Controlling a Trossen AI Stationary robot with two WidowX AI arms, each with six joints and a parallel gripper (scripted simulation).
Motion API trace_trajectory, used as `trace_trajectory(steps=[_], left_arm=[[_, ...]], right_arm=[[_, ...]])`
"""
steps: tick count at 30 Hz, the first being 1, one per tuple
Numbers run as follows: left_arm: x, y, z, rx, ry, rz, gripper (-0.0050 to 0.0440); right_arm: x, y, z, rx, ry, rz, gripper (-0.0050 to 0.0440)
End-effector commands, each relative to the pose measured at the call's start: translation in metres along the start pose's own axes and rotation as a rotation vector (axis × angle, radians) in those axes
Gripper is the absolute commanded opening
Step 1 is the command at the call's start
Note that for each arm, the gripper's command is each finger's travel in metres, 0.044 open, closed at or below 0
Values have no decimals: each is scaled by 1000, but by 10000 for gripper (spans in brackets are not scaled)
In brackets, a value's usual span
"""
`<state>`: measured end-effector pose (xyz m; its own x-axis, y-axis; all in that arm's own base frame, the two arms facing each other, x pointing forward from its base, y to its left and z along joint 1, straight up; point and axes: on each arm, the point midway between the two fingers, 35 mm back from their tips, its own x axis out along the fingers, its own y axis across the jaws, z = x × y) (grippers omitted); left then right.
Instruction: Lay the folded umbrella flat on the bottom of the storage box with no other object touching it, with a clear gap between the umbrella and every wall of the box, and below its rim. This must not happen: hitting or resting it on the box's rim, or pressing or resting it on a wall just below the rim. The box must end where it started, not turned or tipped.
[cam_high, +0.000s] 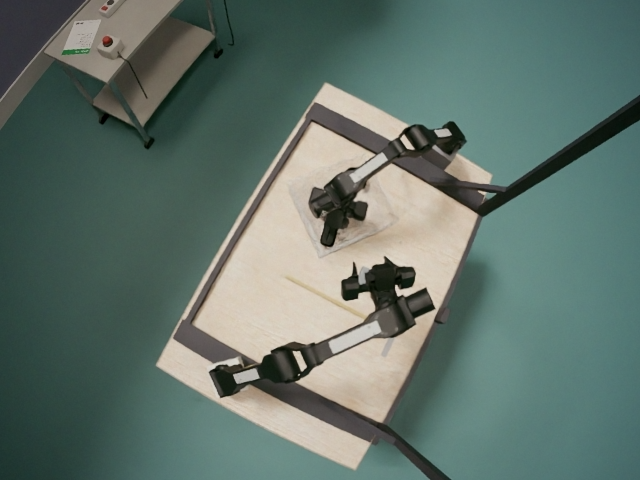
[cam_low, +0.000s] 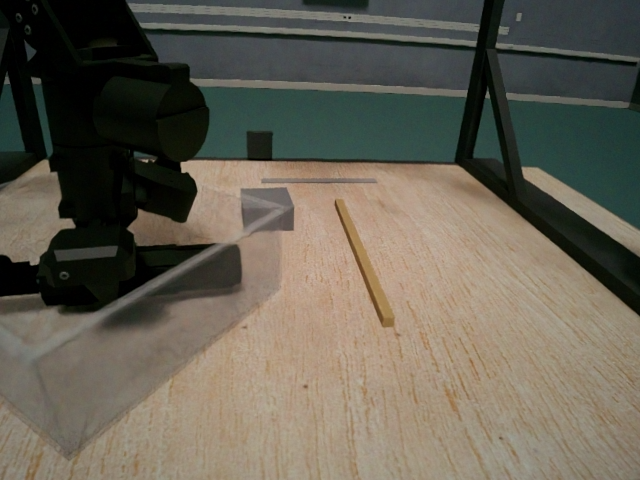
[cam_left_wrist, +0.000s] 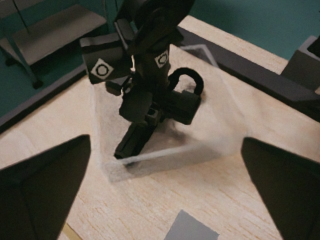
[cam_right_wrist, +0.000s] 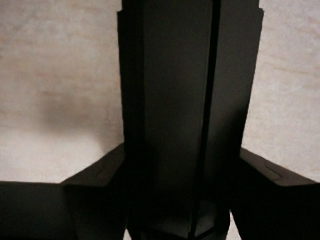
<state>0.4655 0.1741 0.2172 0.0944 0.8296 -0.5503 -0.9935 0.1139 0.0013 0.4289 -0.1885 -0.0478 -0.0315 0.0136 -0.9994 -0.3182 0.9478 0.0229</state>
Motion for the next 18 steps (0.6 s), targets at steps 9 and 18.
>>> trace_trajectory(steps=[9,18], left_arm=[[-7,2,11,-26,-8,-16,400],[-7,2,11,-26,-8,-16,400]], right_arm=[[5,-6,8,0,-34,-33,-50],[-2,-8,9,0,-45,-43,-50]])
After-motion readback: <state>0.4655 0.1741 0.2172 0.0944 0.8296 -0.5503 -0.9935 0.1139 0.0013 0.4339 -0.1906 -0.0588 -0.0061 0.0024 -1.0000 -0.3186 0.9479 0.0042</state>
